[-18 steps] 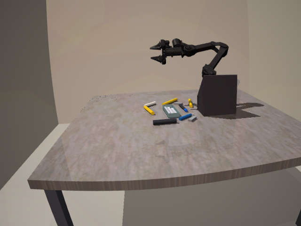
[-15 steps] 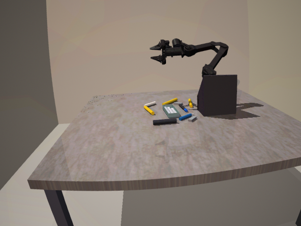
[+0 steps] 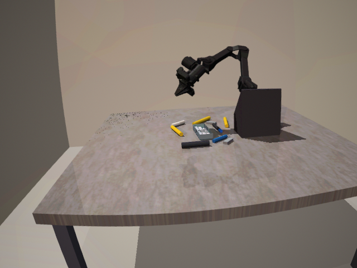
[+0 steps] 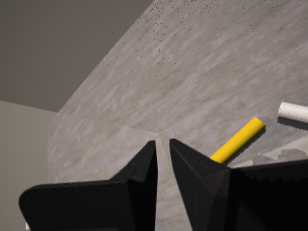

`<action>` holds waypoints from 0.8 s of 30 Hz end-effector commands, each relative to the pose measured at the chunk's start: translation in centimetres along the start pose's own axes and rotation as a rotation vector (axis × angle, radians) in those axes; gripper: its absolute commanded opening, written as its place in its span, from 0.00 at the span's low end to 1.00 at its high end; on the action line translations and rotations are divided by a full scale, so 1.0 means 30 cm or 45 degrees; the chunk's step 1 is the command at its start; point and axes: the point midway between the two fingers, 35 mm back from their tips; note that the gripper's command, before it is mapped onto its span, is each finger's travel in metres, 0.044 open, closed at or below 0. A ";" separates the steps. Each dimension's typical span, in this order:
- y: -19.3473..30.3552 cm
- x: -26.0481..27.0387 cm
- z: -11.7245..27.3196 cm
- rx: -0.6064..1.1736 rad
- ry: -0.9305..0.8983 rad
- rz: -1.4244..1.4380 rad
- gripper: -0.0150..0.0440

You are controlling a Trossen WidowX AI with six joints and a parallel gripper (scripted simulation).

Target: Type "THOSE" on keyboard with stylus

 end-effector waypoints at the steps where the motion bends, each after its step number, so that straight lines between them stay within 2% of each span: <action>1: 0.160 0.052 -0.097 0.286 0.075 0.084 0.25; 7: 0.420 0.106 -0.173 0.681 0.236 0.297 0.25; 14: 0.672 0.114 -0.179 1.022 0.465 0.652 0.25; 24: 0.692 0.112 -0.177 1.047 0.488 0.691 0.25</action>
Point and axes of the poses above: the point midway between the two fingers, 35 mm back from their tips, its own z axis back along the fingers, its own x axis across the jaws, y = z × x, and after that the axes turned 10 degrees about z, right-handed
